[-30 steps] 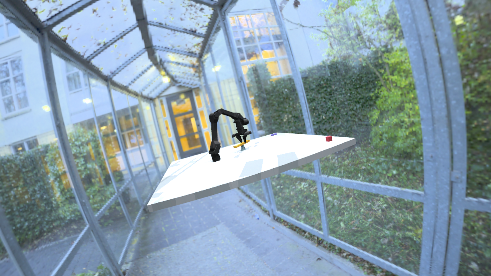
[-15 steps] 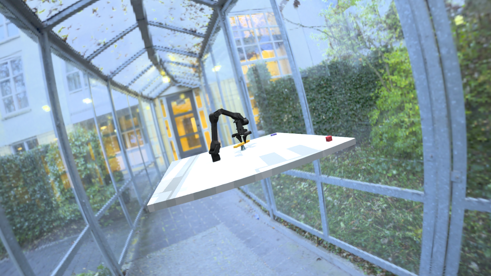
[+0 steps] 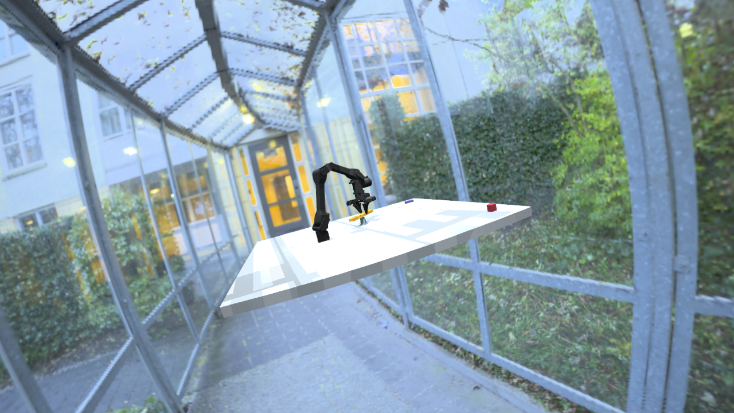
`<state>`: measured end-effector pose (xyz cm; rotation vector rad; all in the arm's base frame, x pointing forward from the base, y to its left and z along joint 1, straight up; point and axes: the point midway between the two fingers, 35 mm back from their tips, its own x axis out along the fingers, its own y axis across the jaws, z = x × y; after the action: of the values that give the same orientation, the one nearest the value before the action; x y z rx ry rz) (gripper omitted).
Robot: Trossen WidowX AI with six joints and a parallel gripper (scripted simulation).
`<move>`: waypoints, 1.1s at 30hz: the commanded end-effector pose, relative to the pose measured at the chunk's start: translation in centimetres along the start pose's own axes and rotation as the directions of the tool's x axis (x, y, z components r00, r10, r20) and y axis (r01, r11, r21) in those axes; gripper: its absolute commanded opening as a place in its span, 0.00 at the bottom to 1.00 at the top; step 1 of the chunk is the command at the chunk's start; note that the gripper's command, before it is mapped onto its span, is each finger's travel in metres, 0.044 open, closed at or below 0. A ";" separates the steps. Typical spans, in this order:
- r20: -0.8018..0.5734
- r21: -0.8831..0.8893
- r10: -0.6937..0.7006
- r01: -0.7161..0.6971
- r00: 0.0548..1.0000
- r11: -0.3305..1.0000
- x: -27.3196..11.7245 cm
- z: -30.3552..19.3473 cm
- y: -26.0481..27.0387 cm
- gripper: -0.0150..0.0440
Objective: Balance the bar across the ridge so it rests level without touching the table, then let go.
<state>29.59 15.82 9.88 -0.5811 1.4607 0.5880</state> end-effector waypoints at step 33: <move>0.000 0.000 0.000 0.000 1.000 1.000 0.0 0.0 0.0 0.54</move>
<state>29.59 15.83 9.88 -0.5811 1.4607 0.5880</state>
